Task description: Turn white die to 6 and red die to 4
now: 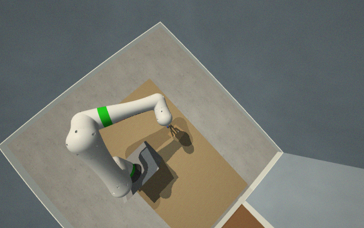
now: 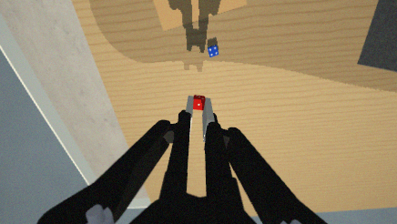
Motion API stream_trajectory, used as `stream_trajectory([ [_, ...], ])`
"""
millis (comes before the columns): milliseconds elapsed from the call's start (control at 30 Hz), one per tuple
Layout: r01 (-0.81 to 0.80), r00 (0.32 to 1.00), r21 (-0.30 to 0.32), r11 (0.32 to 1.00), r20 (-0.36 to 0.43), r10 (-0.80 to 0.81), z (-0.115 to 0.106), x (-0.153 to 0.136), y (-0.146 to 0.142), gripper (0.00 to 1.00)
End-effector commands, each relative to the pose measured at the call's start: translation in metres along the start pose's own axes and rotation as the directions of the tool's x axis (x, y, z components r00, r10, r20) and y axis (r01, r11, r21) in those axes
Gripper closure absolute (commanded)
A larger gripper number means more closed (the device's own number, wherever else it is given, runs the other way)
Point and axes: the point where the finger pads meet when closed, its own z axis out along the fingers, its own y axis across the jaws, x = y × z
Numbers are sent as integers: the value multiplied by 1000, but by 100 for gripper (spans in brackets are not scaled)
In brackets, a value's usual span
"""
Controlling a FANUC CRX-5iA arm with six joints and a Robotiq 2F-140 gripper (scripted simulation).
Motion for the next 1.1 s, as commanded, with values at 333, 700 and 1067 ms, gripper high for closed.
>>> stream_trajectory([
  [333, 3, 903, 12, 1000, 429, -8, 2, 9, -2, 93],
  [700, 1, 736, 11, 1000, 677, -8, 5, 19, -1, 93],
  [1067, 0, 525, 8, 1000, 851, -7, 7, 28, 0, 93],
])
